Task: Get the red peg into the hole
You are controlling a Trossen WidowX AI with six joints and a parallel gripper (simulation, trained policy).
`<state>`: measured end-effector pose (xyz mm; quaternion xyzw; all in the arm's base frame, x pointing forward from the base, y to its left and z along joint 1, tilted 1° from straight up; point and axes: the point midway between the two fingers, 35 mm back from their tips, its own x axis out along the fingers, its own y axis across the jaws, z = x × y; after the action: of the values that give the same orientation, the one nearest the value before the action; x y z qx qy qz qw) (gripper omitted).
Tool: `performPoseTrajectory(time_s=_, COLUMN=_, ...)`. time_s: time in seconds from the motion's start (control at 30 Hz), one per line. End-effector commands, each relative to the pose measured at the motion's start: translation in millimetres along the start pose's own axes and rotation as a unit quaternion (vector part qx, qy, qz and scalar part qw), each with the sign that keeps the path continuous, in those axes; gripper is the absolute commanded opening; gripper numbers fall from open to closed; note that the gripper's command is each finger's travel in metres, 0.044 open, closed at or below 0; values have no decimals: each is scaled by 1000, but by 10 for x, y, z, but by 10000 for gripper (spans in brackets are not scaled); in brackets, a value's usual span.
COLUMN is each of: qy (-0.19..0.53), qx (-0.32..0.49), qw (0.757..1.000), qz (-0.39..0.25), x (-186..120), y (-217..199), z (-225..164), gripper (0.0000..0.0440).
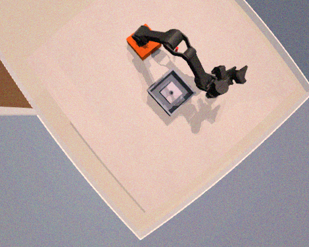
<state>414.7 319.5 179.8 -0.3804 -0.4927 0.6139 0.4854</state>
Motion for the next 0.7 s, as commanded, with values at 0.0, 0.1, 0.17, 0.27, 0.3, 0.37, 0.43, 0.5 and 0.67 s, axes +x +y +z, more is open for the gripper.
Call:
performPoseTrajectory(time_s=0.0, qy=4, qx=17, qw=1000, qz=-1, x=4, y=-13, z=-5, gripper=416)
performPoseTrajectory(time_s=0.1, qy=14, qx=68, qw=998, qz=-2, x=25, y=-49, z=-13, gripper=440)
performPoseTrajectory(time_s=0.17, qy=21, qx=102, qw=995, qz=-3, x=41, y=-72, z=-16, gripper=440)
performPoseTrajectory(time_s=0.27, qy=32, qx=153, qw=988, qz=-4, x=63, y=-107, z=-19, gripper=440)
performPoseTrajectory(time_s=0.3, qy=36, qx=170, qw=985, qz=-5, x=70, y=-118, z=-19, gripper=440)
performPoseTrajectory(time_s=0.37, qy=44, qx=203, qw=978, qz=-6, x=84, y=-139, z=-19, gripper=440)
performPoseTrajectory(time_s=0.43, qy=51, qx=236, qw=970, qz=-8, x=97, y=-158, z=-19, gripper=440)
performPoseTrajectory(time_s=0.5, qy=59, qx=269, qw=961, qz=-10, x=109, y=-175, z=-17, gripper=440)
performPoseTrajectory(time_s=0.67, qy=79, qx=349, qw=934, qz=-14, x=133, y=-209, z=-9, gripper=440)
